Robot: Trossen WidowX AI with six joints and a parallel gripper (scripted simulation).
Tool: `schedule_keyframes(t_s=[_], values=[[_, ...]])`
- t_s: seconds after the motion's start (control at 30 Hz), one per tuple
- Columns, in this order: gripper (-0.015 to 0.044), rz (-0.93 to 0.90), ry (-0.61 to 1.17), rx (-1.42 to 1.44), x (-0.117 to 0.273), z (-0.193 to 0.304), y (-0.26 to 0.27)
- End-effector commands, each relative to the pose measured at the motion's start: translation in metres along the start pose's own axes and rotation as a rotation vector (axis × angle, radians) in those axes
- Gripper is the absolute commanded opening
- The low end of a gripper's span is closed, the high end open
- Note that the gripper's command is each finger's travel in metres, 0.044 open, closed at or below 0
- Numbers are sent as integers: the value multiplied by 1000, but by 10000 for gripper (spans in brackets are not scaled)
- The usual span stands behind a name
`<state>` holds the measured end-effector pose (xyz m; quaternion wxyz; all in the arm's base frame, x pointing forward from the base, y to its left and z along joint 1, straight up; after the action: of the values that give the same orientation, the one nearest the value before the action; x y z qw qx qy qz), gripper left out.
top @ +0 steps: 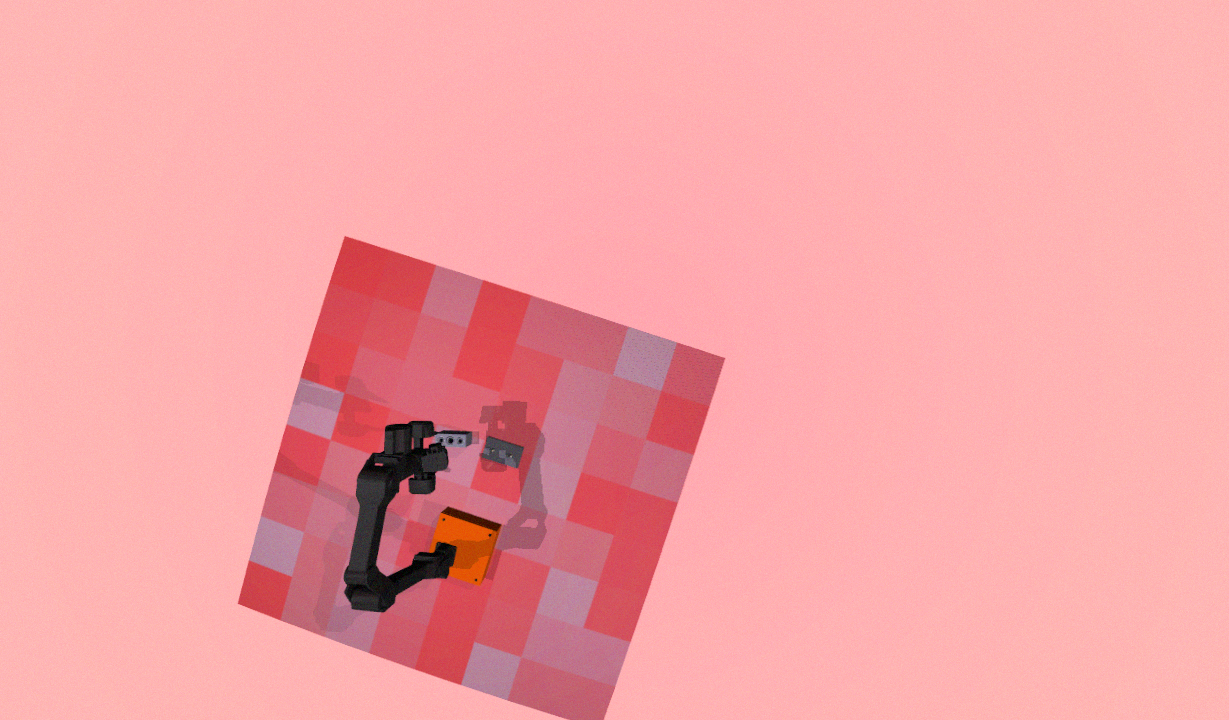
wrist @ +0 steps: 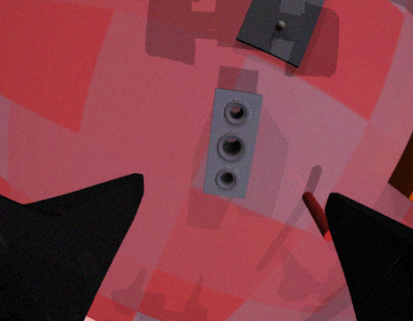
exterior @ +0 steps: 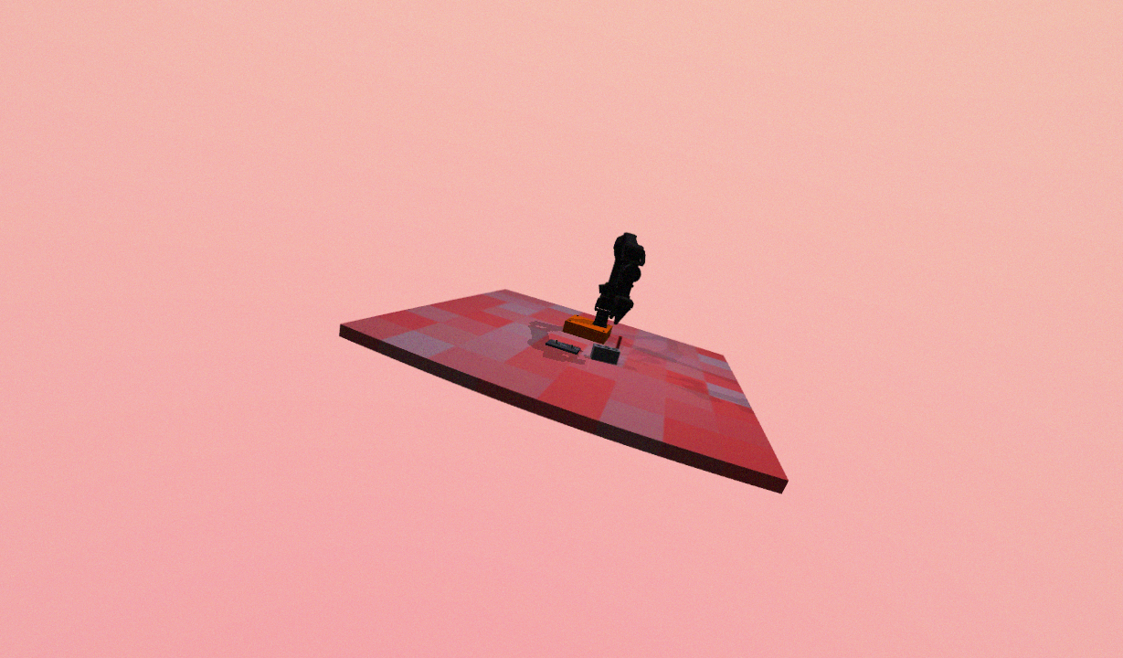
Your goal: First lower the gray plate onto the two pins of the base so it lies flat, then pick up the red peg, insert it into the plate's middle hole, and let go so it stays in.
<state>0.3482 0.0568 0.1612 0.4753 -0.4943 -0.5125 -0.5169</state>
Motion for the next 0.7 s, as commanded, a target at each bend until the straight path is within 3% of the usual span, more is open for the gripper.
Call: schedule_keyframes(t_s=[0.0, 0.17, 0.37, 0.67], values=[[440, 33, 18, -33, -3, 0, -3], [440, 33, 19, -33, -5, 8, 3], [440, 33, 19, -33, -66, 9, 1], [440, 33, 19, -33, -82, 6, -1]])
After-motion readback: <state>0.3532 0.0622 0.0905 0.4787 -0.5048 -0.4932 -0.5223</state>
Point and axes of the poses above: the point midway between the two fingers, 35 mm back from their tips, its own x axis back along the fingers, its own y axis across the jaws, z = x × y, the point moved 2 cm from there along x, back along the fingers, and after that the axes turned 15 degrees about -x, right-handed, at the moved point
